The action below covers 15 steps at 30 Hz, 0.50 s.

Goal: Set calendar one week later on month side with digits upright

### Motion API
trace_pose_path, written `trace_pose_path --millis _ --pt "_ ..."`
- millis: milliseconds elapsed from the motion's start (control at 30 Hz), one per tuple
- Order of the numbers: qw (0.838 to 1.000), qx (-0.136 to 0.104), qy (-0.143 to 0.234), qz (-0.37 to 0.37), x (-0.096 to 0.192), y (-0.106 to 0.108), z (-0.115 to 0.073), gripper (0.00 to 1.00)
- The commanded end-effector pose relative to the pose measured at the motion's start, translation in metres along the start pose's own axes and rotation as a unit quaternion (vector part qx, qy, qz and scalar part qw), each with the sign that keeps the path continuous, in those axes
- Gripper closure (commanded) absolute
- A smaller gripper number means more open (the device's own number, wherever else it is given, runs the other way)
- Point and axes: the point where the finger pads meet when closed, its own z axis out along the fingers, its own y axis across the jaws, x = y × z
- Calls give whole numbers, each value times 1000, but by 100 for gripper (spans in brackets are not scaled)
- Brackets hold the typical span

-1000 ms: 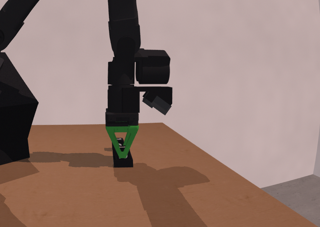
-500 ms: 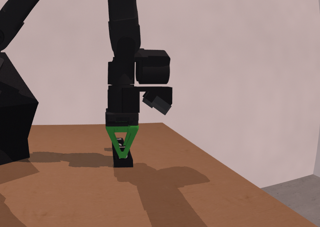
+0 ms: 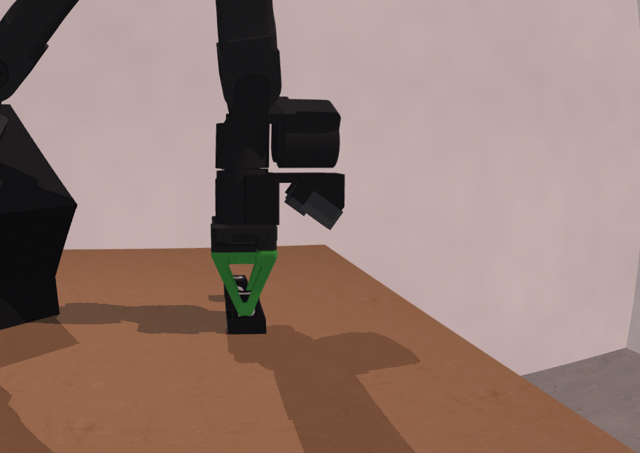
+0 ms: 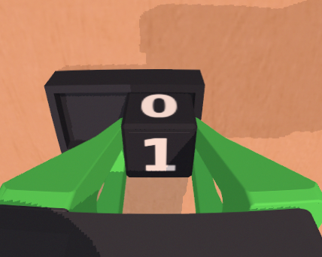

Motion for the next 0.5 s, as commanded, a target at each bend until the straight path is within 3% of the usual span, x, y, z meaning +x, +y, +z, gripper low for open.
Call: trace_pose_path --millis 0,367,467 --pt "1000 -3 -9 0 -6 3 0 74" --pt "1000 -3 -9 0 -6 3 0 59" --pt "1000 -3 -9 0 -6 3 0 59"
